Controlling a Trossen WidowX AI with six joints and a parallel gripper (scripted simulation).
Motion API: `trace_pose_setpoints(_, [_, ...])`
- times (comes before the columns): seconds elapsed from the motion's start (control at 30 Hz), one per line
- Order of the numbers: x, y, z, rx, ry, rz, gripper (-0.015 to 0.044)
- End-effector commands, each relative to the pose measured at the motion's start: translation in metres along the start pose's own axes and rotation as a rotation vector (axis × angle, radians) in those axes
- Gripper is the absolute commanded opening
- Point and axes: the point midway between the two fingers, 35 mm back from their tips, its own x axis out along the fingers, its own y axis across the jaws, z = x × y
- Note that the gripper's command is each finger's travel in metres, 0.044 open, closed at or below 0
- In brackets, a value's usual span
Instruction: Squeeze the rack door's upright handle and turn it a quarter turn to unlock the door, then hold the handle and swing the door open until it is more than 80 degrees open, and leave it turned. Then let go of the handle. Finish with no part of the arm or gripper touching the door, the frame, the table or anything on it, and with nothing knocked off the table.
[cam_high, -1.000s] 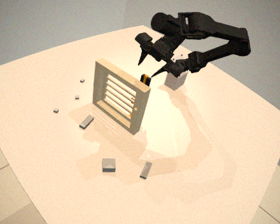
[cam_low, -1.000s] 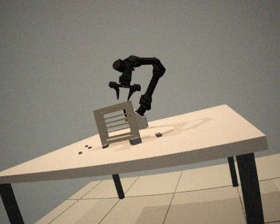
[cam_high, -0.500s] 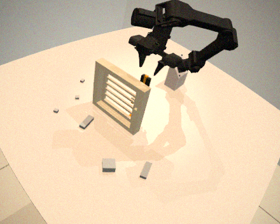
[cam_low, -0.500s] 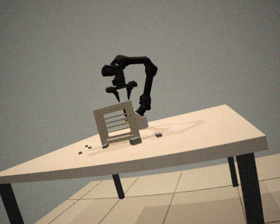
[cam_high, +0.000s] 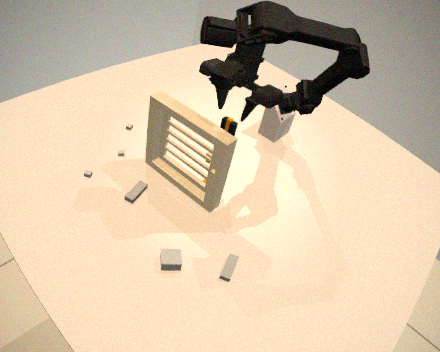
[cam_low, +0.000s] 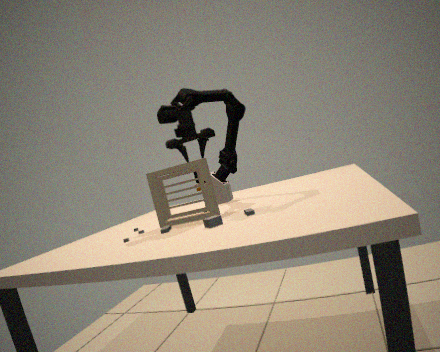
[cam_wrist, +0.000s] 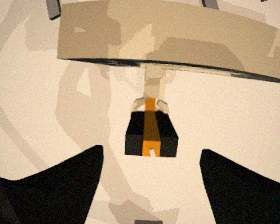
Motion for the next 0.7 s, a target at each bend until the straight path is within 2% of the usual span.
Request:
trace_pose_setpoints(0.0, [0.008,0.0,0.0,0.007,0.009,0.005,0.0284])
trace_pose_setpoints(0.67, [0.04,0.0,-0.001,0.012,0.052,-0.005,0.0284])
